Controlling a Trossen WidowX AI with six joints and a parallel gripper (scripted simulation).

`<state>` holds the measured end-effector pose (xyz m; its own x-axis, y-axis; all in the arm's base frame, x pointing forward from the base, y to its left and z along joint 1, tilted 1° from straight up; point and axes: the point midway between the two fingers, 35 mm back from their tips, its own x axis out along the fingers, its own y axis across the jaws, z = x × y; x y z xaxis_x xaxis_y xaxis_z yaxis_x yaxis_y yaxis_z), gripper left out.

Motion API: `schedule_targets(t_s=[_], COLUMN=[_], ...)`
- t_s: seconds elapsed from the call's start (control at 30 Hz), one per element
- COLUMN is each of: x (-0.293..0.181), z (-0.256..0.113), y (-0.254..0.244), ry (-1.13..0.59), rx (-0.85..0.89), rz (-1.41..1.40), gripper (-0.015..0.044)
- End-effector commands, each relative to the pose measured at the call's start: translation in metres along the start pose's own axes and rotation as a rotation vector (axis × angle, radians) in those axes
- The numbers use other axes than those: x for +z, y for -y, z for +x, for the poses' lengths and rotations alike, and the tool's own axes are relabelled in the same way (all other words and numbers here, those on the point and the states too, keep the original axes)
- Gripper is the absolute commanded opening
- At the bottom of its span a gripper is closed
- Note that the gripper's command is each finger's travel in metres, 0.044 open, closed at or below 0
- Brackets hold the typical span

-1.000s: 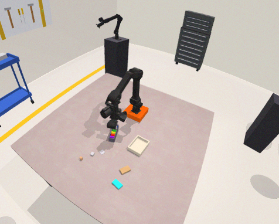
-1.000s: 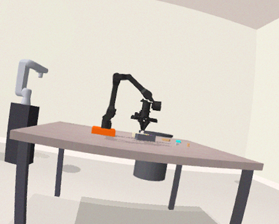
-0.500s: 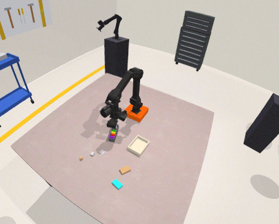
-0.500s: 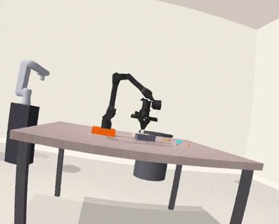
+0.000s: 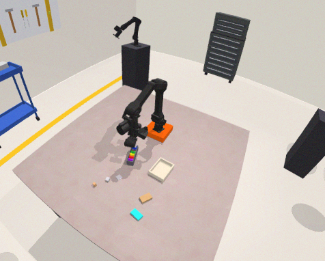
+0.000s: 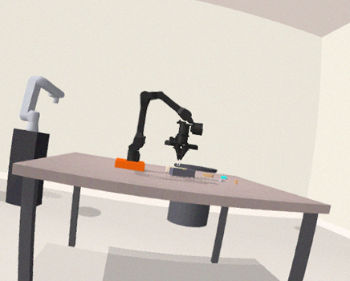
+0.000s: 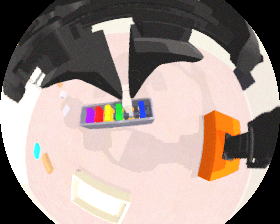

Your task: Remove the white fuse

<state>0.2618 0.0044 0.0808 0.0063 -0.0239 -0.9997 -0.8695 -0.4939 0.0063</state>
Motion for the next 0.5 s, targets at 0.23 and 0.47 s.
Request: schedule_targets(t_s=[0.23, 0.47], x=[0.005, 0.030], z=[-0.011, -0.013], y=[0.007, 0.032], ry=[0.000, 0.003], rx=[-0.010, -0.013], rz=[0.000, 0.000], gripper=[0.0000, 0.0000])
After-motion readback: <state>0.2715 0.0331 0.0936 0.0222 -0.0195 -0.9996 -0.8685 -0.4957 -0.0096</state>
